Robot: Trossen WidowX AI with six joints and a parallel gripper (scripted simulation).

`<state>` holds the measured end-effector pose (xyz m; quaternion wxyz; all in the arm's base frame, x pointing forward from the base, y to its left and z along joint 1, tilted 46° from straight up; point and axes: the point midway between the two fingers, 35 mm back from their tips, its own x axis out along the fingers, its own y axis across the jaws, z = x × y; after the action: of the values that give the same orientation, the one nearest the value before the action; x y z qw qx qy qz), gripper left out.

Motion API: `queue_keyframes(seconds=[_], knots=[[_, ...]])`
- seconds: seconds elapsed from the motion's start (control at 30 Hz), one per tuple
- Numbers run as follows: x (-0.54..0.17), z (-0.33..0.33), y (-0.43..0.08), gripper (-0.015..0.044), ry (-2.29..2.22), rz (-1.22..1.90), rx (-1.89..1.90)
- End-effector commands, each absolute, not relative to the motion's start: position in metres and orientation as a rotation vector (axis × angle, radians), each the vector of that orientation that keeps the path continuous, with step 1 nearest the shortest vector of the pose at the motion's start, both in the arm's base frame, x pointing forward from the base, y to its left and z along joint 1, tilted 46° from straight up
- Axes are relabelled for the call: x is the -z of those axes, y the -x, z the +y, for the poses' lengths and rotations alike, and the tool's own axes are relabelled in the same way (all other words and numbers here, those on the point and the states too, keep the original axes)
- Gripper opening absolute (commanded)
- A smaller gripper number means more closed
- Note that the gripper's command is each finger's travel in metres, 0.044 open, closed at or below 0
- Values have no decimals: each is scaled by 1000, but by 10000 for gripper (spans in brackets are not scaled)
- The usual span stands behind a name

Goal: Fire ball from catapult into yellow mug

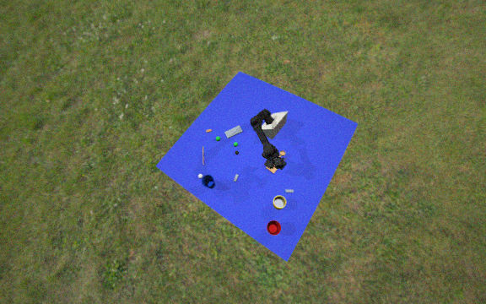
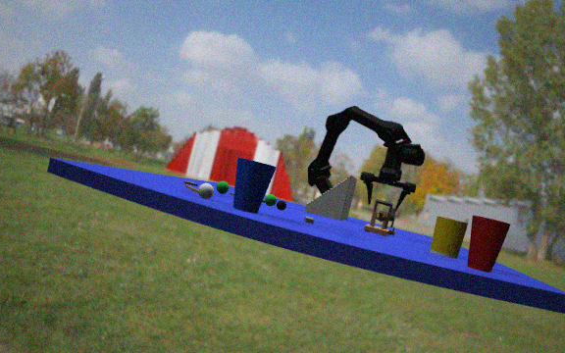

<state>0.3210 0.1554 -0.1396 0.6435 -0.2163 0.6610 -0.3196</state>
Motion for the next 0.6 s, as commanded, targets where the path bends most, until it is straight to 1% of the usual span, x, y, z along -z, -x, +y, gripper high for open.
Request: queue_keyframes(seconds=[0.0,0.57], knots=[[143,153,-321,440,501,1497,717],[163,134,-320,440,501,1497,717]])
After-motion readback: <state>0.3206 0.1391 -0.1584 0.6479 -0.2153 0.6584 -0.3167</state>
